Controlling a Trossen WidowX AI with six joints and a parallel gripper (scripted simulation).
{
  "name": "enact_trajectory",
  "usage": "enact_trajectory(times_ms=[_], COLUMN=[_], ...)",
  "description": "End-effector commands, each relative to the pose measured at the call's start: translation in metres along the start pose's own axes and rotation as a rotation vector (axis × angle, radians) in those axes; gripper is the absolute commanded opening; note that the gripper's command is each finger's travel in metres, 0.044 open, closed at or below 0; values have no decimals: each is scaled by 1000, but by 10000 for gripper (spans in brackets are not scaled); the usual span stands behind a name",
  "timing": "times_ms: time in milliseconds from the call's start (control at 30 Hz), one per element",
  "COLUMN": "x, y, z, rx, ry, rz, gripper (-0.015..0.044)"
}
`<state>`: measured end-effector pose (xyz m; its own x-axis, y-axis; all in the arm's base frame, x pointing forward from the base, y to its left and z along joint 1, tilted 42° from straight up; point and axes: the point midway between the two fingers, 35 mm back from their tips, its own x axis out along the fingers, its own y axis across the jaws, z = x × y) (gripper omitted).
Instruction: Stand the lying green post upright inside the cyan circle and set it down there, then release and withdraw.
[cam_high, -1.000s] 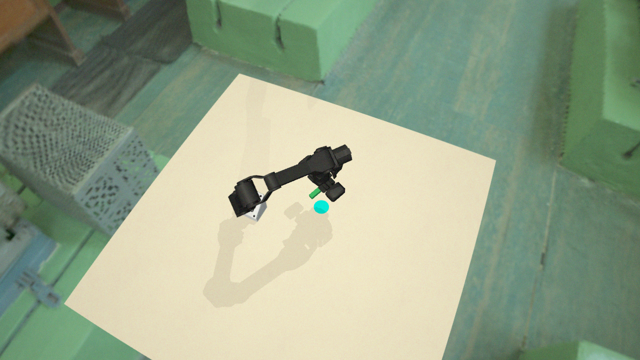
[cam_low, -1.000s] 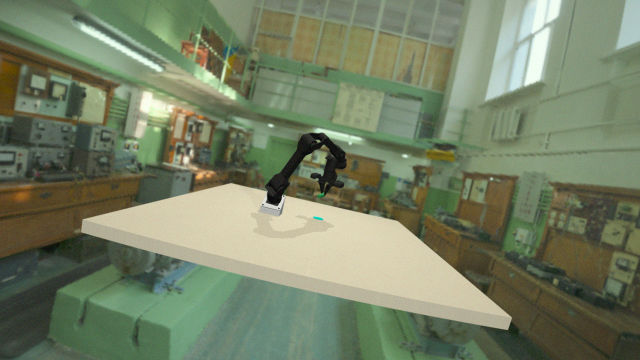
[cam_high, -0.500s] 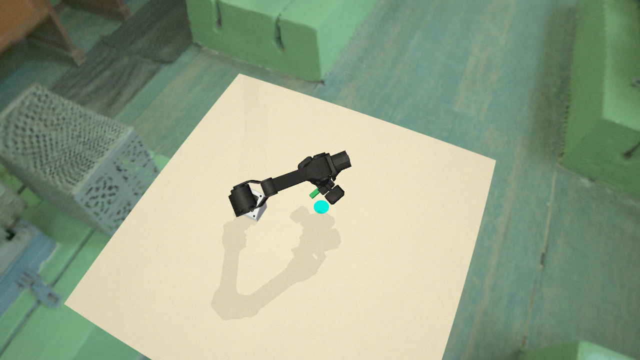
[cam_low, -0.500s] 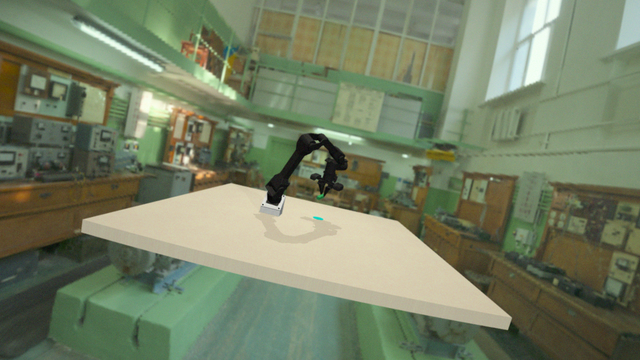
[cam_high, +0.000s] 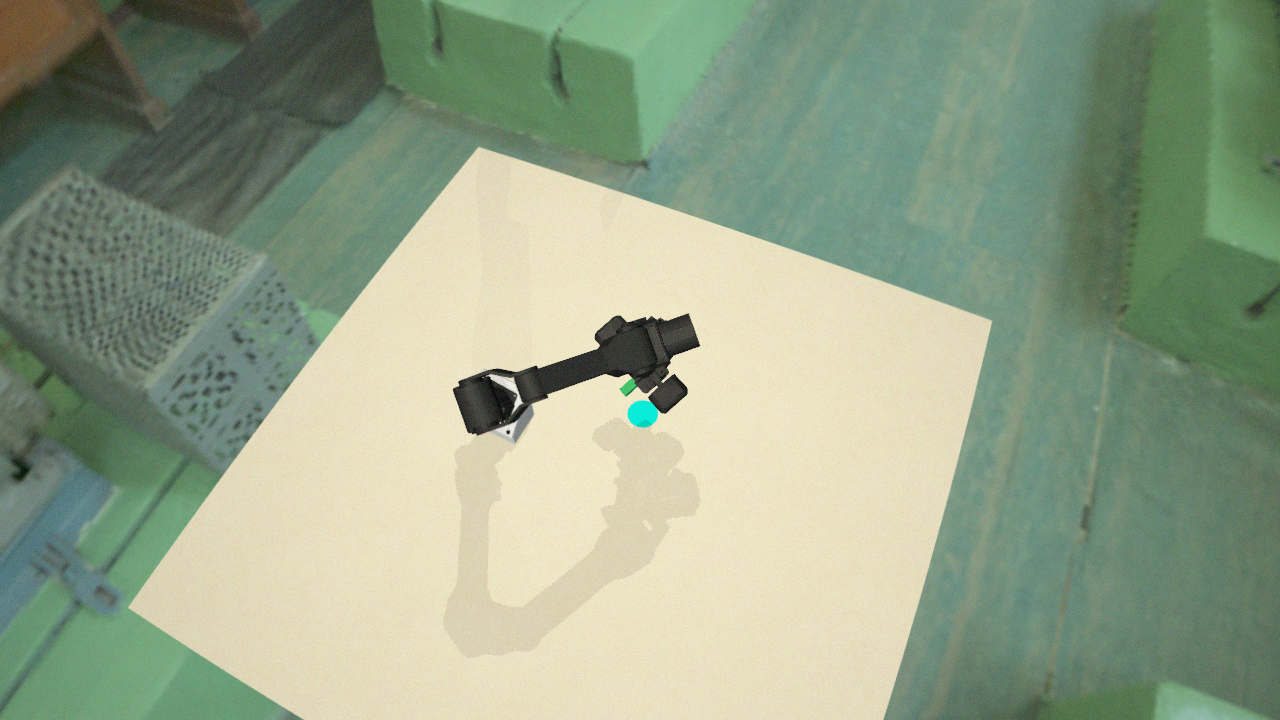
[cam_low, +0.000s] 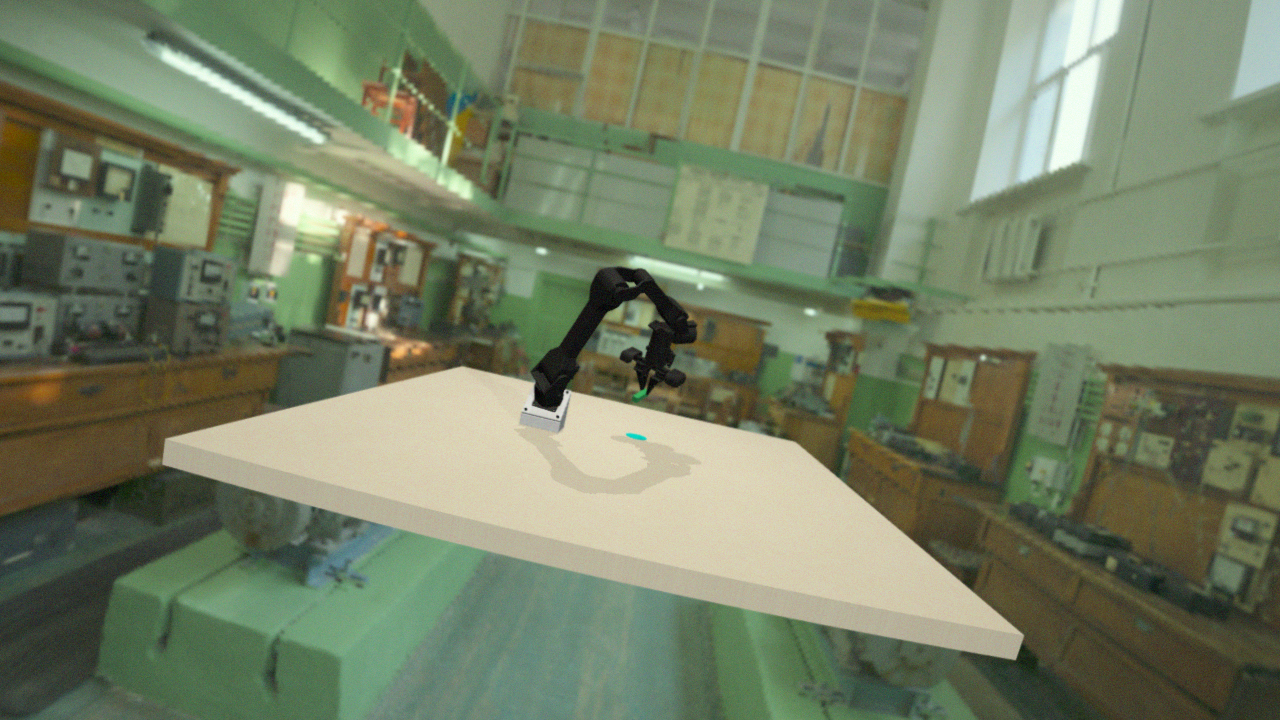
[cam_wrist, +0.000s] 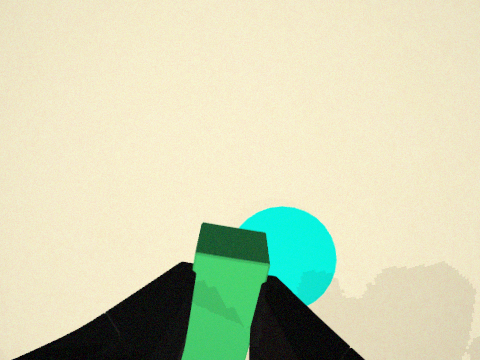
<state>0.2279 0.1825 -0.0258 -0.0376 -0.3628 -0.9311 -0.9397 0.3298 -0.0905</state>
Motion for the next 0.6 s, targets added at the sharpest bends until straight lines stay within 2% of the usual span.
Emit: enact_trajectory(times_ms=[0, 567], x=[2, 7], y=[1, 0], z=[-1, -1], rx=[0, 3], ry=[-27, -147], rz=[19, 66], gripper=[23, 23])
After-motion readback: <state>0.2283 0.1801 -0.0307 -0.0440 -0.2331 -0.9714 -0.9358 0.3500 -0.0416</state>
